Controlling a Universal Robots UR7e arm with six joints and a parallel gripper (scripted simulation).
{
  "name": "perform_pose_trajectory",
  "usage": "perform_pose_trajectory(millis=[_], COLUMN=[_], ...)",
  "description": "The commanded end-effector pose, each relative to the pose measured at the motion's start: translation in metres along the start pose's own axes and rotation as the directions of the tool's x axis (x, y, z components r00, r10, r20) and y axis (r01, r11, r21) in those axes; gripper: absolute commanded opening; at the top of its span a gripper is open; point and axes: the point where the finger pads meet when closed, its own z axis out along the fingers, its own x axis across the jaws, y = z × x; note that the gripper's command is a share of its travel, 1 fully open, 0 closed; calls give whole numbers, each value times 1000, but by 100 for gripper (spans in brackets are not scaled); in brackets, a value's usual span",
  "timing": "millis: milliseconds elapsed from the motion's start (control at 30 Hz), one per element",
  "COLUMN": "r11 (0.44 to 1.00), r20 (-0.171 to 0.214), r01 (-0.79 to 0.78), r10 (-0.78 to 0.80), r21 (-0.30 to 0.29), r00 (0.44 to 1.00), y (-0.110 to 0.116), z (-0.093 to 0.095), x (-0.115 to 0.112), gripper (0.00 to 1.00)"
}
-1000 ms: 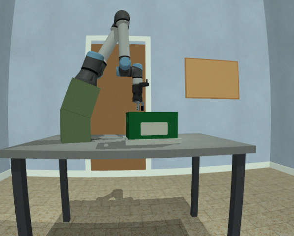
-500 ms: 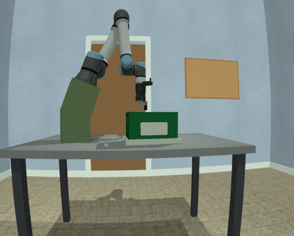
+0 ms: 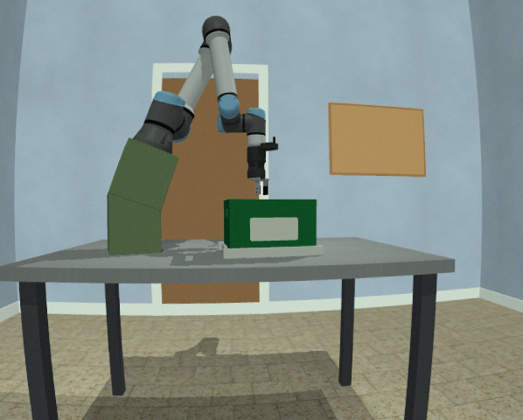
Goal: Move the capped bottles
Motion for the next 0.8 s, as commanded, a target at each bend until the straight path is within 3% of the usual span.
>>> perform_pose_trajectory(millis=[0, 167, 267, 767], r11=[1000, 1000, 1000, 1000], r20=[2, 2, 3, 2], r01=[2, 4, -1, 4], r10=[-2, -4, 1, -4], r21=[0, -2, 4, -1], r00=[1000, 1000, 1000, 1000], y=[-21, -37, -31, -77], z=[-2, -3, -3, -6], x=[1, 2, 3, 11], gripper=[100, 100, 100, 100])
